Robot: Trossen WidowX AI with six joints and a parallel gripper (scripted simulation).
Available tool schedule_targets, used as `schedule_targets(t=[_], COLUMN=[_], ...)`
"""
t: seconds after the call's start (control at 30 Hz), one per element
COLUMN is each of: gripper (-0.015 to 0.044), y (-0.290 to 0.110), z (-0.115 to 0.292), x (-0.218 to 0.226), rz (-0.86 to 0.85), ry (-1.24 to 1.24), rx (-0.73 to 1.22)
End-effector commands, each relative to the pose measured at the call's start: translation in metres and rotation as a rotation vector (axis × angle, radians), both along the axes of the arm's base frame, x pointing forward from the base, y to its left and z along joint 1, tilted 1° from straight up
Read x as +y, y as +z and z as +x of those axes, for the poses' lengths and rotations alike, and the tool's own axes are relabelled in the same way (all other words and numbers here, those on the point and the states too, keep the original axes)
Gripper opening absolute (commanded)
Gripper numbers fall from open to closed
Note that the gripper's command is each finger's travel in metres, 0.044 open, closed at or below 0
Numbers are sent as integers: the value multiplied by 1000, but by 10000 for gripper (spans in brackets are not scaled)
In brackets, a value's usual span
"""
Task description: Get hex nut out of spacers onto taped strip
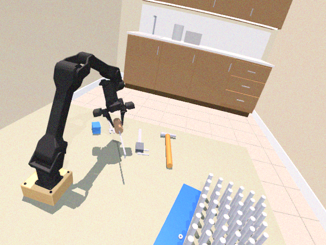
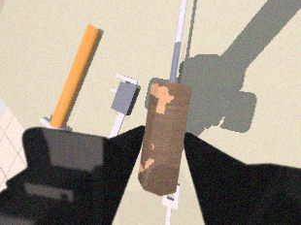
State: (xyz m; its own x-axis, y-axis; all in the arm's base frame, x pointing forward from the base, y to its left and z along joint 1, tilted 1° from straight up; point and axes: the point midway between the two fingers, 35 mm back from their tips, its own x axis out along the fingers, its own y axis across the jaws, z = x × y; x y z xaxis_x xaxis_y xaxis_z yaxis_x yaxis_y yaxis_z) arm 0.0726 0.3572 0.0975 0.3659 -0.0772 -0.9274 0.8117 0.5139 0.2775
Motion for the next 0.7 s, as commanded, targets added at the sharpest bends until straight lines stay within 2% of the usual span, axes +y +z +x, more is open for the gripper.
schedule_targets(t=[0.0,0.67], gripper=[0,0], y=[-3,-21], z=[1,1], x=[0,1], rz=[4,4], ry=[-4,-4], rx=[-7,-7])
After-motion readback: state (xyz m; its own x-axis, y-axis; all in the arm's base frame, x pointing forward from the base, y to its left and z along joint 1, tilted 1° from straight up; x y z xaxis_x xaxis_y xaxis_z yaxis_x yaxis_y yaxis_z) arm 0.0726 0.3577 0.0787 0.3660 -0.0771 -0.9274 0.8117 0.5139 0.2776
